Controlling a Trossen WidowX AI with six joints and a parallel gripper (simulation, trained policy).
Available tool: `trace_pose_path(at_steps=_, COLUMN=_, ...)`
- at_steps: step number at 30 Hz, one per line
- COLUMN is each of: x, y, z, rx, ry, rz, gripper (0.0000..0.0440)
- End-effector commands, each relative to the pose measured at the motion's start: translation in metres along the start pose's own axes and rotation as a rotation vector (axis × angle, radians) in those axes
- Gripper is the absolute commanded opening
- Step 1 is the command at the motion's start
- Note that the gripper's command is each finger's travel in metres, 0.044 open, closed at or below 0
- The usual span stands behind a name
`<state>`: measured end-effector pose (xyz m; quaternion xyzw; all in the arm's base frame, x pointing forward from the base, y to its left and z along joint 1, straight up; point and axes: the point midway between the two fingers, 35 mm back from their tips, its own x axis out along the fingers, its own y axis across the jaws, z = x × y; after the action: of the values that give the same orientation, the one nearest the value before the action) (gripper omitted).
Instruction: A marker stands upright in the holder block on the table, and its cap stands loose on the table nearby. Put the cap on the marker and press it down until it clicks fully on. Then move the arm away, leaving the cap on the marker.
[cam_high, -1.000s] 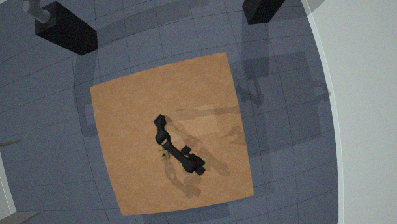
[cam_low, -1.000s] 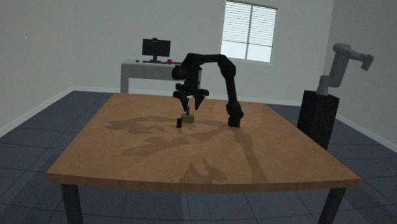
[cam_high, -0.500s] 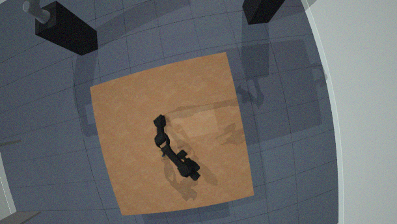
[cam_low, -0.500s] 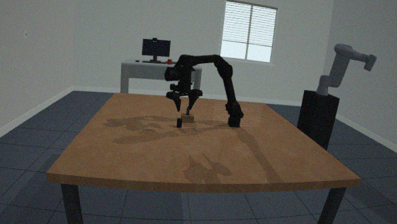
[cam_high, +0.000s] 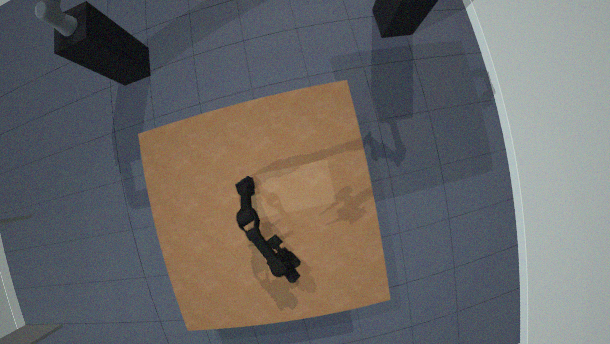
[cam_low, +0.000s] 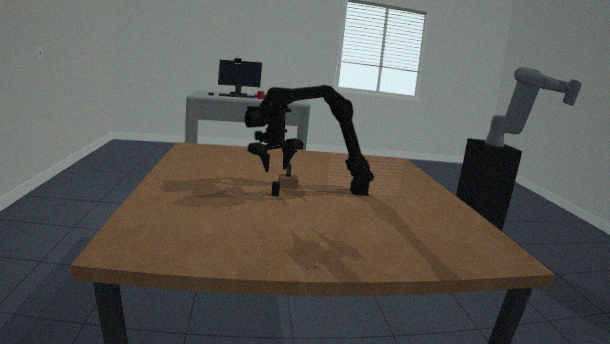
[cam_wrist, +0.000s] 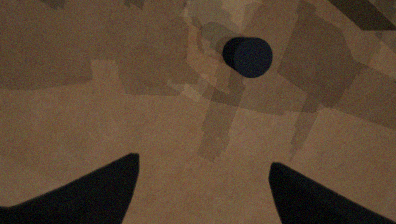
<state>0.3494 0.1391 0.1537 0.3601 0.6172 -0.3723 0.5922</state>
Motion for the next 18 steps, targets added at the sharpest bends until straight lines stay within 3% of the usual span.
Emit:
trace_pose_path(at_steps=1, x=0.005, y=0.0, z=0.011, rx=0.005, ry=-0.008, rz=-0.007, gripper=0.032)
trace_pose_path(at_steps=18, x=0.032, y=-0.011, z=0.035, rx=0.008, ry=0.01, rz=-0.079, gripper=0.0308)
